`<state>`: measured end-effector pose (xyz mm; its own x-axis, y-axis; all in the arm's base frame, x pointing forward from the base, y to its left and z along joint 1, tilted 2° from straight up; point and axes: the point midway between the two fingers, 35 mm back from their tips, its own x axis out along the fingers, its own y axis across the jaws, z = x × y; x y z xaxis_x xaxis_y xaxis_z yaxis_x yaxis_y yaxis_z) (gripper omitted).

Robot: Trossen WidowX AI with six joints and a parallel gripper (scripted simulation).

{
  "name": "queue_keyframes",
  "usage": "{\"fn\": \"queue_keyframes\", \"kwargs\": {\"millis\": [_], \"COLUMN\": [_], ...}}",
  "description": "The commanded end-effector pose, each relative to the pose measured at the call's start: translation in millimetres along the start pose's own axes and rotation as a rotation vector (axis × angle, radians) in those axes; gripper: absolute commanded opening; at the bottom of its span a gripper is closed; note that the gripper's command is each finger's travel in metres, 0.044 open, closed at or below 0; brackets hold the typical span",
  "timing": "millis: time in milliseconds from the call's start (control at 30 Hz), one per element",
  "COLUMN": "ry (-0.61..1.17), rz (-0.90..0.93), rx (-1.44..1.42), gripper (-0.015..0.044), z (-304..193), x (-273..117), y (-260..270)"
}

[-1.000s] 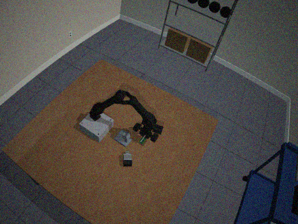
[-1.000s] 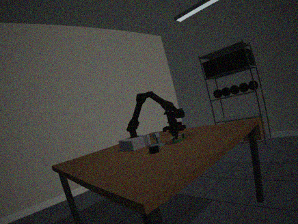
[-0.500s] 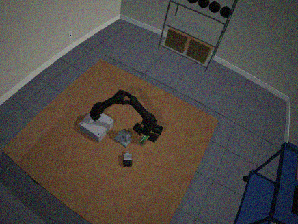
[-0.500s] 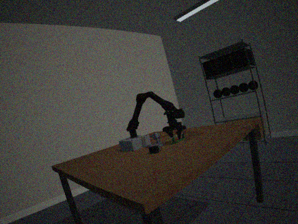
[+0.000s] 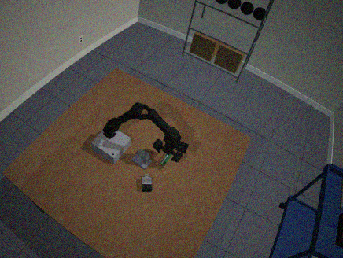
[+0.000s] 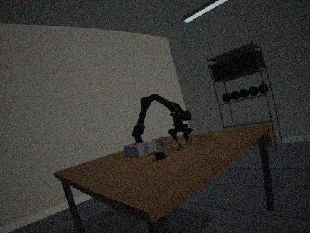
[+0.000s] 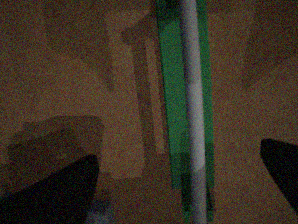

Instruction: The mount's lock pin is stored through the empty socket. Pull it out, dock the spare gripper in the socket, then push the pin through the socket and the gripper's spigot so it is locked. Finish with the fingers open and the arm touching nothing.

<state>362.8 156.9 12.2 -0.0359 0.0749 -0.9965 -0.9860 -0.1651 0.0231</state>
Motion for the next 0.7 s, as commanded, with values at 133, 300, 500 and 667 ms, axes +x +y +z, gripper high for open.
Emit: {"fn": "queue_keyframes", "kwargs": {"millis": [133, 300, 500, 667], "ry": [0.001, 0.003, 0.006, 0.008], "rz": [0.006, 0.016, 0.027, 0.036], "rx": [0.001, 0.001, 0.002, 0.003], "gripper": [0.044, 0.044, 0.044, 0.044], "z": [1, 1, 2, 2], "x": [-17, -24, -32, -40], "y": [2, 4, 6, 8]}}
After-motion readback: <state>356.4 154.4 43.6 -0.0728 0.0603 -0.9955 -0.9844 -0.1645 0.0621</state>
